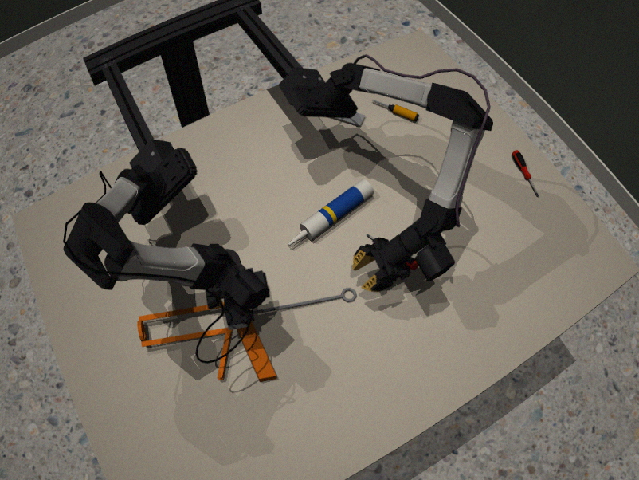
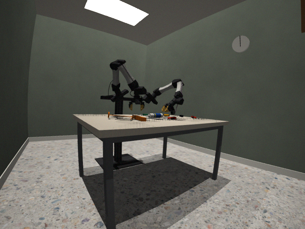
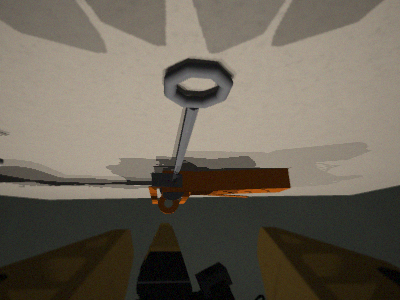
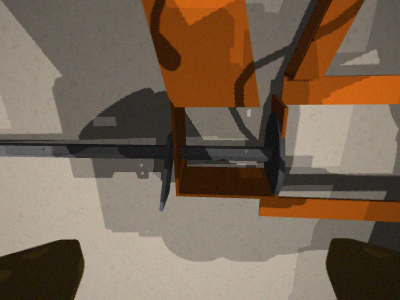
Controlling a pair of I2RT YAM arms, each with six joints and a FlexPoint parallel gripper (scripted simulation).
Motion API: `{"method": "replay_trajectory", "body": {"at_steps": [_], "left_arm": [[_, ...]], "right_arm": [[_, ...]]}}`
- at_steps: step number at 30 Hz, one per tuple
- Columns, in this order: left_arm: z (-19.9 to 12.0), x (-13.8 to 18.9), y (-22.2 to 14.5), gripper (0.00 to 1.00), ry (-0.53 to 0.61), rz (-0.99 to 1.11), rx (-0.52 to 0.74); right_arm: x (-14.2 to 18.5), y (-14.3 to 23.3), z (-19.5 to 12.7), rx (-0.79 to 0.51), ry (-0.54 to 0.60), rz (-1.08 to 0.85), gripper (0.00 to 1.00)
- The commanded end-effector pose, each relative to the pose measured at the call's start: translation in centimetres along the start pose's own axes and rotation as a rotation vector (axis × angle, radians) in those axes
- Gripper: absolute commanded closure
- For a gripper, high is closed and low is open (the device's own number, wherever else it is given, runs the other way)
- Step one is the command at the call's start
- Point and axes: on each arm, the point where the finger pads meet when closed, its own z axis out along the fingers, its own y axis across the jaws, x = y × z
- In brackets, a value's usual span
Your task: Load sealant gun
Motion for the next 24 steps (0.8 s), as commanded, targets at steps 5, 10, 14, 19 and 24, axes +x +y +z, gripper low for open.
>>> {"method": "replay_trajectory", "body": {"at_steps": [5, 10, 14, 19, 24], "left_arm": [[0.7, 0.7, 0.5, 0.48, 0.006, 0.001, -0.027], [0.7, 0.7, 0.5, 0.48, 0.006, 0.001, -0.027], [0.7, 0.7, 0.5, 0.48, 0.006, 0.001, -0.027], [-0.8, -0.1, -0.9, 0.26, -0.018, 0.035, 0.035], [-4.8, -1.2, -3.2, 0.26, -0.063, 0.128, 0.153]], "right_arm": [[1.5, -0.7, 0.3, 0.024, 0.044, 0.005, 0.09], [1.2, -0.8, 0.3, 0.025, 0.040, 0.002, 0.09], [0.7, -0.6, 0.4, 0.020, 0.034, 0.007, 0.09], [-0.7, -0.2, -0.2, -0.016, 0.007, 0.039, 0.09], [-3.9, 0.2, -2.2, -0.114, -0.048, 0.078, 0.09]]}}
